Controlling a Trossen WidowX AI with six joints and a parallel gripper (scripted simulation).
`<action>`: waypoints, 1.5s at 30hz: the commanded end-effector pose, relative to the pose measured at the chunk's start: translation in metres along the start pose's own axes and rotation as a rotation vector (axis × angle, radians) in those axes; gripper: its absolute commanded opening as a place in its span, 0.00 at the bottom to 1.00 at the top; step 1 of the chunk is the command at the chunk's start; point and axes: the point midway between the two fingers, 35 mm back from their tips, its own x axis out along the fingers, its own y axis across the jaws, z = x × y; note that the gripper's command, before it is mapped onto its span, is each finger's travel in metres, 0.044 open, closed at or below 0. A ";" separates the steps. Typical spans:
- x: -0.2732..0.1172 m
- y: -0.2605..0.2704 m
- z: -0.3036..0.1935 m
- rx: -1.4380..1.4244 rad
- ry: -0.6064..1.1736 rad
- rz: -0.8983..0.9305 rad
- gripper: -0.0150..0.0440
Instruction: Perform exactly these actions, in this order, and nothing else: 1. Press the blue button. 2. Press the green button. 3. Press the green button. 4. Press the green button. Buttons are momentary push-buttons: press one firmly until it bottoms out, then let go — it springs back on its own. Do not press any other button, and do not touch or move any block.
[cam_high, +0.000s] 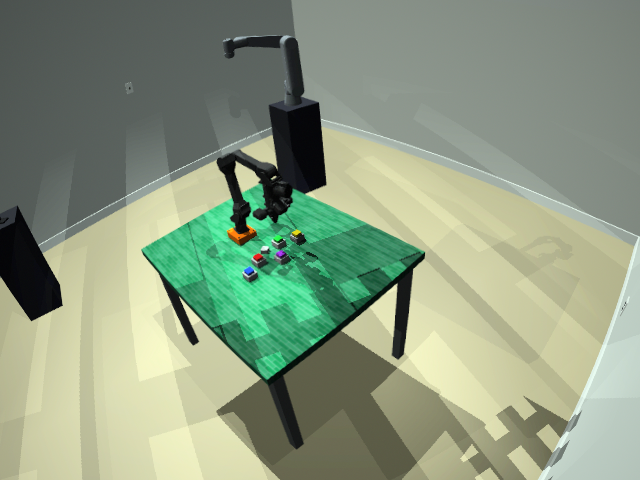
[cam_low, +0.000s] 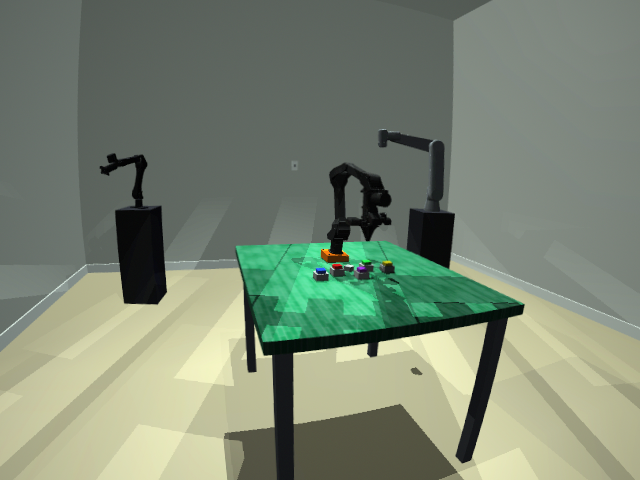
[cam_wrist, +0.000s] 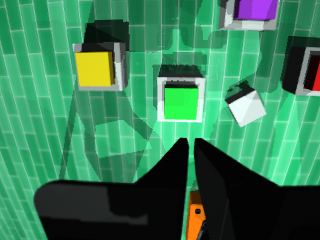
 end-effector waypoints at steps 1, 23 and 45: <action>0.007 0.002 -0.003 0.009 -0.009 -0.002 0.29; 0.079 0.002 -0.003 0.009 -0.009 -0.002 0.29; 0.096 0.002 -0.003 0.009 -0.009 -0.002 0.29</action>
